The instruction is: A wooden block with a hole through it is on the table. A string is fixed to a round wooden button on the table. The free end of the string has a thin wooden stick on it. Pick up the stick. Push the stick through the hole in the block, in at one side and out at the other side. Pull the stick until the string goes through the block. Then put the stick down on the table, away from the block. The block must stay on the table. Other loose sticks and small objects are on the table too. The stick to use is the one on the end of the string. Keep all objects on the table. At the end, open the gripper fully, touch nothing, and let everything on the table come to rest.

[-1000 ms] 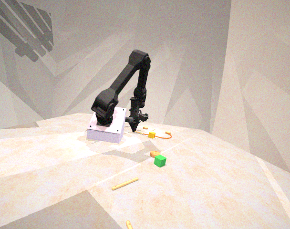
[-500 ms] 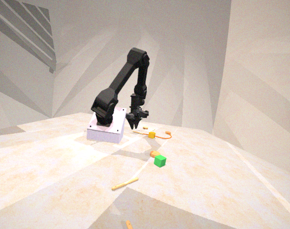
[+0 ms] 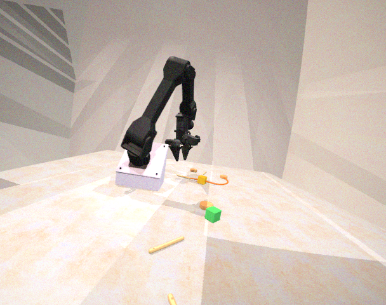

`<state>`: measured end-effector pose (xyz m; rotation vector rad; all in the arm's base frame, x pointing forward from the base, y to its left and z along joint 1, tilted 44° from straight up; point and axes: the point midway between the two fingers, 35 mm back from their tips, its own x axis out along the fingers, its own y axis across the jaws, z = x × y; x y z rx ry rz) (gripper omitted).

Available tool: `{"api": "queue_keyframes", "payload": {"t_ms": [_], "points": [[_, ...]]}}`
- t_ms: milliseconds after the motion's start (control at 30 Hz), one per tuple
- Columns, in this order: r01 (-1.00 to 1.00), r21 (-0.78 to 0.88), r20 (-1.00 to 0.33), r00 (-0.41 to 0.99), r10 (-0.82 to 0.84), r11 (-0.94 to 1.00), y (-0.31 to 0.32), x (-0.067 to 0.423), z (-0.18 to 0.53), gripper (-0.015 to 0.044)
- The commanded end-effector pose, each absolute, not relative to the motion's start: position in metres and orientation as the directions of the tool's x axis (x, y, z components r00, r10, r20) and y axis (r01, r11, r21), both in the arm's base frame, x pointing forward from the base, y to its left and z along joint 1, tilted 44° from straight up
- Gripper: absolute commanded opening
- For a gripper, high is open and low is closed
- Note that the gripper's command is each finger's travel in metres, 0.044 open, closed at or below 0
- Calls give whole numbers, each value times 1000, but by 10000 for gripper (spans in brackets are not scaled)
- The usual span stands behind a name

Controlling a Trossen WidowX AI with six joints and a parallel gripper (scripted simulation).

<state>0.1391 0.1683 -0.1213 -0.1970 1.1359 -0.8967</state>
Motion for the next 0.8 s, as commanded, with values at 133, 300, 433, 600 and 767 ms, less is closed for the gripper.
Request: {"api": "queue_keyframes", "payload": {"t_ms": [133, 300, 433, 600, 767], "points": [[517, -560, -699, 126, -704, 648, 188, 139, -100, 440], [511, -558, -700, 134, -702, 654, 185, 140, -104, 440], [511, -556, -701, 134, -700, 655, 187, 140, -103, 440], [511, -556, -701, 134, -700, 655, 187, 140, -103, 440], [511, -556, -701, 134, -700, 655, 187, 140, -103, 440]]}}
